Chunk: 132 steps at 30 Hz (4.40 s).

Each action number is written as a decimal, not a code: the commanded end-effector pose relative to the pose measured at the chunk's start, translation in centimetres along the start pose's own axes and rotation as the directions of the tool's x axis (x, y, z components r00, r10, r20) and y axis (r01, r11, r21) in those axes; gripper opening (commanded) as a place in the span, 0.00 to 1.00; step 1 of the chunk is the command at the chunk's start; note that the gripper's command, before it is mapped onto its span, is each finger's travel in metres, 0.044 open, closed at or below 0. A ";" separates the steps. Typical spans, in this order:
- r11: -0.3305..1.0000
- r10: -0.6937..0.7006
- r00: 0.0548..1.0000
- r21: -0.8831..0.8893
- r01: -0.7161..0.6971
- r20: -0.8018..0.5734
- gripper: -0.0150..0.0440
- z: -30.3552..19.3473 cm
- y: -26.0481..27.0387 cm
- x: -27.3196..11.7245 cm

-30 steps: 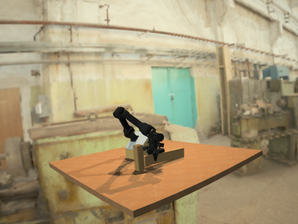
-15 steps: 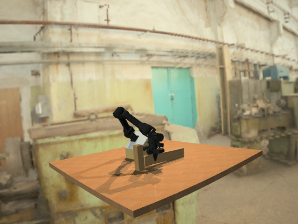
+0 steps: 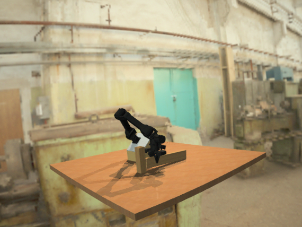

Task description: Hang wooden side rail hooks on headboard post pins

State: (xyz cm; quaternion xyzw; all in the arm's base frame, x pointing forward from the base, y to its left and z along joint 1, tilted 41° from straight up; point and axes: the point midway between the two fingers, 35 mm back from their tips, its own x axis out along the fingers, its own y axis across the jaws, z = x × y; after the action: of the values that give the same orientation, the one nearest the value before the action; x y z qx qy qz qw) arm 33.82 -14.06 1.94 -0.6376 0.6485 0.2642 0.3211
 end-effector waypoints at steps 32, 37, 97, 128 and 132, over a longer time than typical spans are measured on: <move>1.000 -0.007 1.000 -0.001 0.007 -0.003 0.25 -0.5 -0.4 -0.3; 1.000 -0.007 1.000 -0.001 0.007 -0.003 0.25 -0.6 -0.3 -0.3; 1.000 -0.007 1.000 -0.001 0.007 -0.003 0.25 -1.1 -0.4 -0.2; 1.000 -0.007 1.000 -0.001 0.007 -0.004 0.25 -1.2 -0.4 0.3; 1.000 -0.007 1.000 -0.001 0.007 -0.004 0.25 -1.2 -0.4 0.4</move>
State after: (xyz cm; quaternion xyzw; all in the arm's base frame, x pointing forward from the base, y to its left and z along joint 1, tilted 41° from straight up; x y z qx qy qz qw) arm 33.92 -15.13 2.32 -0.6384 0.6477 0.2663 0.3194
